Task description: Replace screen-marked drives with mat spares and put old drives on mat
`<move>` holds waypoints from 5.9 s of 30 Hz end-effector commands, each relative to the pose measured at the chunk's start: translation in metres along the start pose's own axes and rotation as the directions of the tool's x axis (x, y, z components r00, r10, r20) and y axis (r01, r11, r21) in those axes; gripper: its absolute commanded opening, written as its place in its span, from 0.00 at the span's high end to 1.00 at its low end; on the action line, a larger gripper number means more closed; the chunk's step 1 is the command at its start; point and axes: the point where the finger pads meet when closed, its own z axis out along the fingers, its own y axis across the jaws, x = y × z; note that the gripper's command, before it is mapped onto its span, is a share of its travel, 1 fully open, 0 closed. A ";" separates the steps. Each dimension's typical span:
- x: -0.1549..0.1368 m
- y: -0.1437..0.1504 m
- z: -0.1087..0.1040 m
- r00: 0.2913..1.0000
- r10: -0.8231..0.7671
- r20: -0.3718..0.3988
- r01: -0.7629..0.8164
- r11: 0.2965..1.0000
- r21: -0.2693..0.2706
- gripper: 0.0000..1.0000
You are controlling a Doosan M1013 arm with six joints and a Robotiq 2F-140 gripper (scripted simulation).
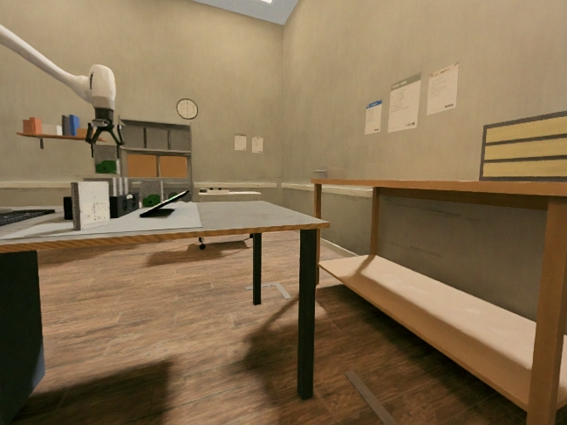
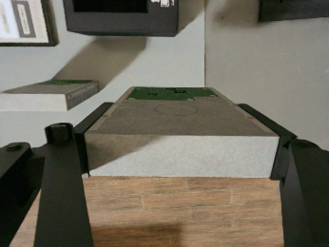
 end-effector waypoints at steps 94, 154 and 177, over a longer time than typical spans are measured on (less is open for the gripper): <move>0.000 0.000 0.150 1.000 0.000 0.001 0.000 1.000 0.001 0.90; 0.000 0.000 0.168 1.000 0.000 0.001 0.000 1.000 0.001 0.90; 0.000 0.000 0.174 1.000 0.000 0.001 0.000 1.000 0.001 0.90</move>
